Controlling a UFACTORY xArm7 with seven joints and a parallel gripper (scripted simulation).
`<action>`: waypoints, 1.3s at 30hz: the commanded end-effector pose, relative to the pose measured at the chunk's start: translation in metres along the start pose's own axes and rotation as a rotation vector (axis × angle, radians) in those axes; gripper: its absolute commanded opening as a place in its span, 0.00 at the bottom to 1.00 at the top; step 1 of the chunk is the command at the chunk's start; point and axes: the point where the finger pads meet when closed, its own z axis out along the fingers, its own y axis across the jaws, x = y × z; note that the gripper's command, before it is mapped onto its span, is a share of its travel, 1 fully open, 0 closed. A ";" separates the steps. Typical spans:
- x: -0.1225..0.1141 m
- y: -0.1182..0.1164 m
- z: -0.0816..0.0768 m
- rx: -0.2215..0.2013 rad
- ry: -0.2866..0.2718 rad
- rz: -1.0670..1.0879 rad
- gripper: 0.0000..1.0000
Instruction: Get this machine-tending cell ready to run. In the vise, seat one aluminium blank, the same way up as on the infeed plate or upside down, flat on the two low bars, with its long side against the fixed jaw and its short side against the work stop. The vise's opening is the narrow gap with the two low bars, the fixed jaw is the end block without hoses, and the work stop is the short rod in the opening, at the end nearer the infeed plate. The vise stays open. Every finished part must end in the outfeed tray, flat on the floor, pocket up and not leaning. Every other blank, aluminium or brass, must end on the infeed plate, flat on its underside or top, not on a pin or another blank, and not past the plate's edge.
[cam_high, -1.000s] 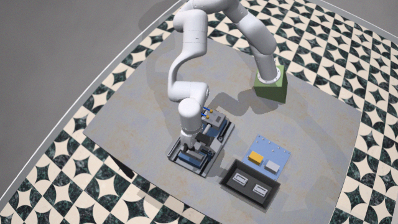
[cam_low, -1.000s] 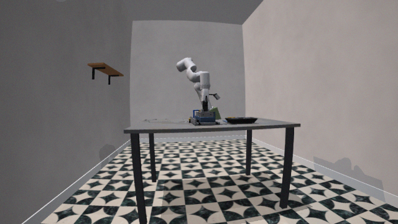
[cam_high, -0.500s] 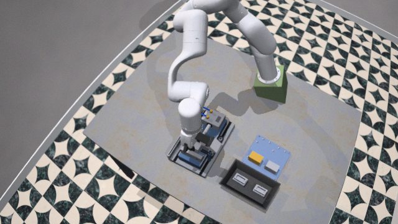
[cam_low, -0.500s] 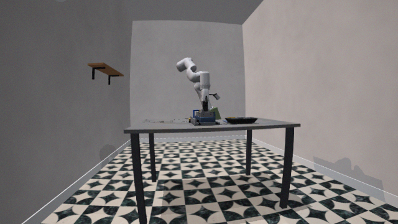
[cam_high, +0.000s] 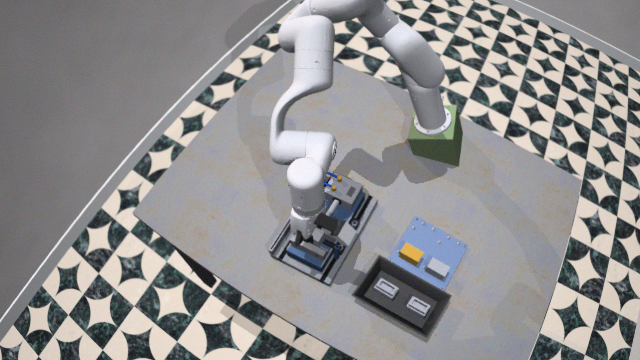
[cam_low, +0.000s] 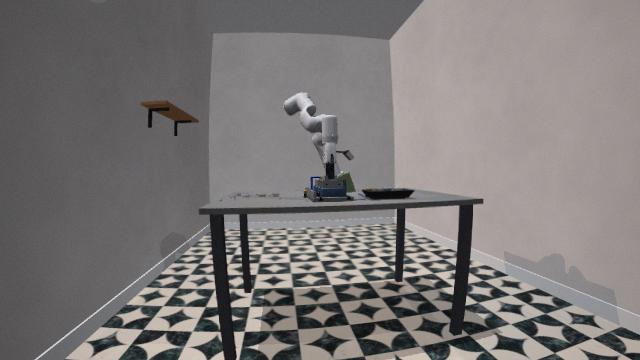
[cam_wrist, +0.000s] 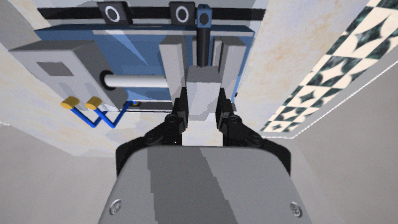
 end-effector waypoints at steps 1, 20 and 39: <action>0.001 0.002 -0.002 -0.005 -0.001 0.000 0.00; 0.004 0.003 -0.002 -0.005 -0.001 0.000 0.00; 0.005 0.003 -0.002 -0.005 -0.001 0.000 0.00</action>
